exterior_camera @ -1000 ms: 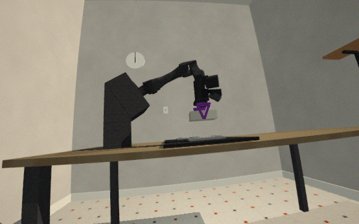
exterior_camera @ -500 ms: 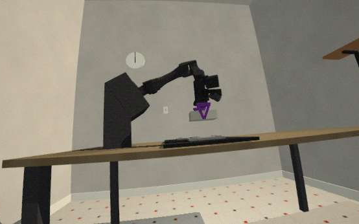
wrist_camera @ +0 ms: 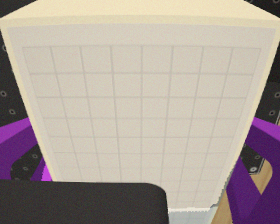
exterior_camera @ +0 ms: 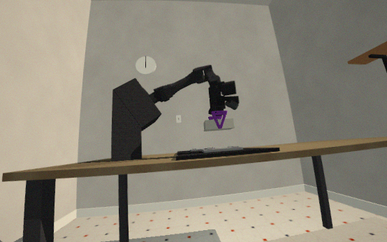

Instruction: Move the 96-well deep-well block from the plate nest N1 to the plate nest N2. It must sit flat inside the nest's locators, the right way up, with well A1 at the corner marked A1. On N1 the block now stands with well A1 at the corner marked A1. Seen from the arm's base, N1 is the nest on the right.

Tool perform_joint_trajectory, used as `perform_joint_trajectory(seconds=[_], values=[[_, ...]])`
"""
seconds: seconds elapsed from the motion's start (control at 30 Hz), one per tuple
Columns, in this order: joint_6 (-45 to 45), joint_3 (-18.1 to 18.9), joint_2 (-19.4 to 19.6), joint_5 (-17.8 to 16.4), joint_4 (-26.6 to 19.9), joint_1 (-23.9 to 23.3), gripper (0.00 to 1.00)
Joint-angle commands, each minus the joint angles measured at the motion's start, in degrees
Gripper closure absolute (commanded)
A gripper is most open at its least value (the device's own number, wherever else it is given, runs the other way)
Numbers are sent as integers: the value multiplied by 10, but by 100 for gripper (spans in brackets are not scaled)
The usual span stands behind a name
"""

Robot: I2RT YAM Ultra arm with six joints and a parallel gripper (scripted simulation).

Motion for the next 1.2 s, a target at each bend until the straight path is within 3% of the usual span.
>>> perform_joint_trajectory(seconds=[0.0,0.67,1.17], values=[[-1,1,-4,-2,0,-10,100],[-15,-7,-11,0,5,-6,100],[43,-90,-101,37,39,52,100]])
